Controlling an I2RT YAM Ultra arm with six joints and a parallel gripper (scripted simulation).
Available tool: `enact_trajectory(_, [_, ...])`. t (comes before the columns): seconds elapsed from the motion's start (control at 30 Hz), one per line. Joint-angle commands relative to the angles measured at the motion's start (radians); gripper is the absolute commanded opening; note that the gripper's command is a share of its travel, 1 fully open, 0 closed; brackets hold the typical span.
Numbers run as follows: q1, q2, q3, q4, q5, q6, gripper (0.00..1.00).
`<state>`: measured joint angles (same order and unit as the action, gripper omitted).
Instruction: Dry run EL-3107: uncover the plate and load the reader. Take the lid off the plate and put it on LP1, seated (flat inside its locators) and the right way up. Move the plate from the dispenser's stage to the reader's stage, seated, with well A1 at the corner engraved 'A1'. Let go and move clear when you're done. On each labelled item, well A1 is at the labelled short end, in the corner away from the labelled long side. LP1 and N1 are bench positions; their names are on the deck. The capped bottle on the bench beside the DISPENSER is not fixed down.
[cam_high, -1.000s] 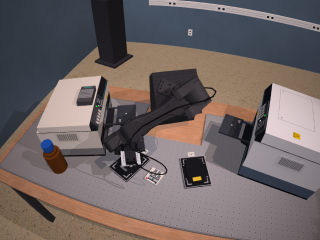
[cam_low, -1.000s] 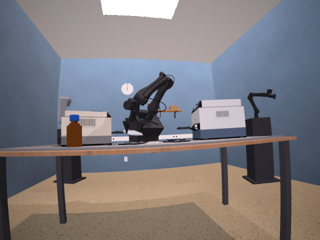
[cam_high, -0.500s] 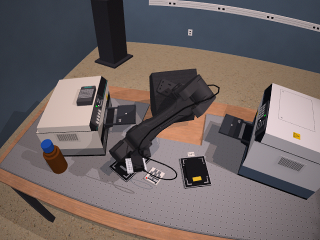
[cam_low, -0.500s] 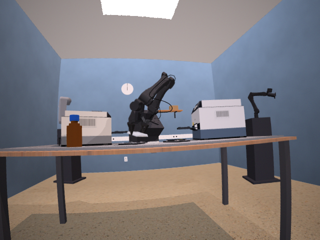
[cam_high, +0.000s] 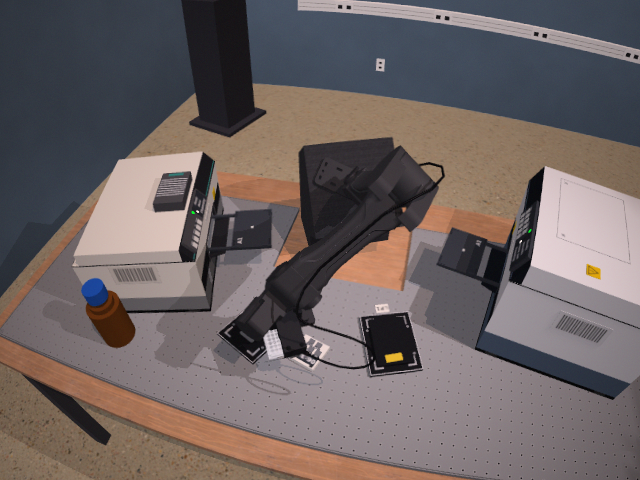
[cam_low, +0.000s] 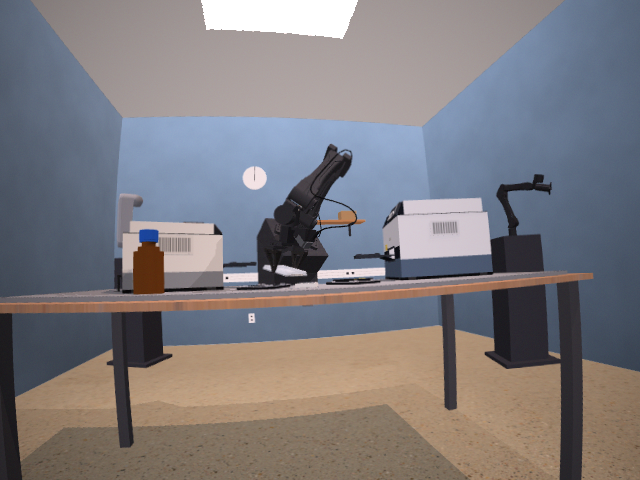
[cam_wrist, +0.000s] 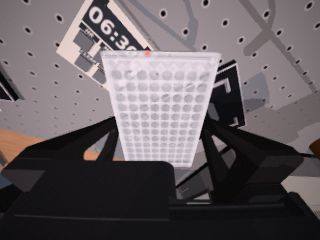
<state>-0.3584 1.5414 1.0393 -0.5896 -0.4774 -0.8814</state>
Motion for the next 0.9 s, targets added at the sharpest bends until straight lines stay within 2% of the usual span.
enact_trajectory(0.0, [0.008, -0.036, 0.022, -0.016, 0.034, -0.004, 0.86])
enact_trajectory(0.07, [-0.002, -0.04, 0.016, -0.017, 0.042, -0.01, 0.86])
enact_trajectory(0.33, [0.092, -0.075, -0.022, -0.013, 0.089, -0.002, 0.86])
enact_trajectory(0.53, [0.148, -0.104, -0.017, -0.01, 0.125, 0.006, 0.86])
enact_trajectory(0.63, [0.146, -0.109, -0.029, -0.007, 0.133, 0.003, 0.86])
enact_trajectory(0.87, [0.225, -0.143, -0.025, -0.01, 0.174, 0.004, 0.86])
